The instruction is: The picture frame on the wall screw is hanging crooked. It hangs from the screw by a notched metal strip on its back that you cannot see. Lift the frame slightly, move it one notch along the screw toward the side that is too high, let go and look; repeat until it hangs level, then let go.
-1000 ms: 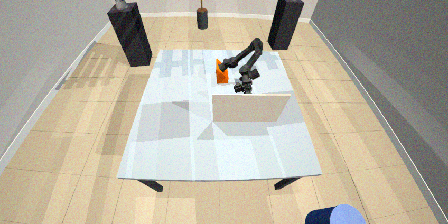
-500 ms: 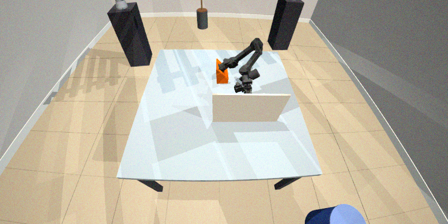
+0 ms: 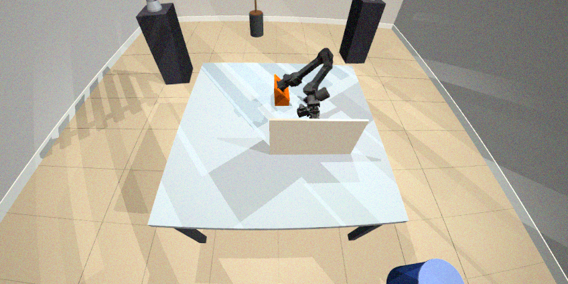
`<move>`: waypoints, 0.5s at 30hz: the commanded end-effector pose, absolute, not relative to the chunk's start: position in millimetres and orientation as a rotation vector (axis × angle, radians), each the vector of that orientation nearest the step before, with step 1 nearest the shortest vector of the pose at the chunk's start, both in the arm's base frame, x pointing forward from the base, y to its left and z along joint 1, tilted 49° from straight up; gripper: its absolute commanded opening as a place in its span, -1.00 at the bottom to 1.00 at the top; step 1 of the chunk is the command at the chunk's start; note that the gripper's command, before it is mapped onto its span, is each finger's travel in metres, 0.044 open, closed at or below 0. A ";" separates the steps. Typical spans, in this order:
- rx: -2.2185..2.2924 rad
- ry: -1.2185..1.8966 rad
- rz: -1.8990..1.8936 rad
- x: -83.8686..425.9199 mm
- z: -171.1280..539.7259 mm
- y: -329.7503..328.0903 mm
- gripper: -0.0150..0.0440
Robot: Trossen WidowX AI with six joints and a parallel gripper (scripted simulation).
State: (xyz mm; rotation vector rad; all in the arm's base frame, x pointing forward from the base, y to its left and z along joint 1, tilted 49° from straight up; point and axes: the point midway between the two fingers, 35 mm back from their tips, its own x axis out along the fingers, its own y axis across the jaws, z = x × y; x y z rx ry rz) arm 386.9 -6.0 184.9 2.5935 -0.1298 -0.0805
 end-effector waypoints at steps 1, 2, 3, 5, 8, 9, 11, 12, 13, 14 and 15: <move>2.591 -0.154 -0.069 386.9 189.5 -9.0 -0.49; 2.591 -0.154 -0.069 386.9 189.6 -9.0 -0.49; 2.591 -0.154 -0.069 386.9 189.9 -8.9 -0.49; 2.591 -0.154 -0.069 387.0 190.5 -8.8 -0.49; 2.591 -0.154 -0.069 387.0 192.2 -8.6 -0.49; 2.591 -0.154 -0.069 387.0 192.8 -8.5 -0.49; 2.591 -0.154 -0.069 387.1 193.9 -8.4 -0.49; 2.591 -0.154 -0.069 387.1 194.6 -8.4 -0.49; 2.591 -0.154 -0.069 387.1 195.0 -8.3 -0.49; 2.591 -0.154 -0.069 387.1 194.9 -8.1 -0.49; 2.591 -0.154 -0.069 387.1 194.9 -8.0 -0.49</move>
